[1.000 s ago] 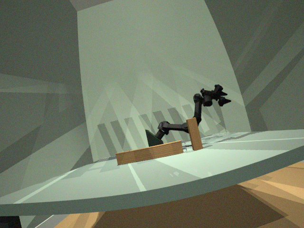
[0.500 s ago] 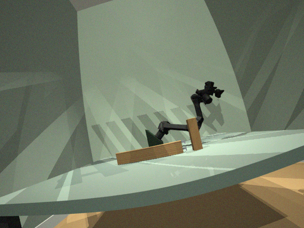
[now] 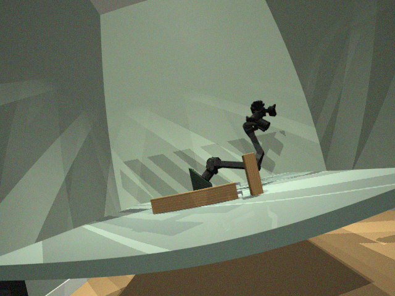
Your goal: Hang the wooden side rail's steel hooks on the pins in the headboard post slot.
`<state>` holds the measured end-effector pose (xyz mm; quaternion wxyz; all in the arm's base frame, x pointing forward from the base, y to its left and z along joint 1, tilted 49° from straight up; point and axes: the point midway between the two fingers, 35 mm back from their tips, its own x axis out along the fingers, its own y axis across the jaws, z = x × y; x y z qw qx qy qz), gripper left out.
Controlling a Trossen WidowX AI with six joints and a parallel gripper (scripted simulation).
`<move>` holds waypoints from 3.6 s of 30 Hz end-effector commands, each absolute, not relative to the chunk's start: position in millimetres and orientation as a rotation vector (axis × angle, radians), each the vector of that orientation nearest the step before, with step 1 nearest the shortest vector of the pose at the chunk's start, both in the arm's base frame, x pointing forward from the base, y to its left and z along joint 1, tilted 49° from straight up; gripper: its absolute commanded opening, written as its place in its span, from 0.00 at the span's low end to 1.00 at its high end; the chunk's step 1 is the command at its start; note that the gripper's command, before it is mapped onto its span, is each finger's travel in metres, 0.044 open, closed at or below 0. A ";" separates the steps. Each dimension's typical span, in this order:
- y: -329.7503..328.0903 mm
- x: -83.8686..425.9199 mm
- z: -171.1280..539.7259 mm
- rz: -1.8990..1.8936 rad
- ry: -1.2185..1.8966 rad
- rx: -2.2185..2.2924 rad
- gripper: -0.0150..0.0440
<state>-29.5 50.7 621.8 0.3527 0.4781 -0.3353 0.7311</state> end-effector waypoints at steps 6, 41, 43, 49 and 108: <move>-18.7 -48.7 615.6 1.867 -1.108 1.432 1.00; -248.2 82.1 466.4 1.086 -1.413 2.750 1.00; -252.0 97.3 452.4 1.000 -1.376 2.835 1.00; -254.0 143.3 409.0 0.731 -1.217 3.071 1.00; 8.0 266.9 161.3 -0.945 1.185 3.390 1.00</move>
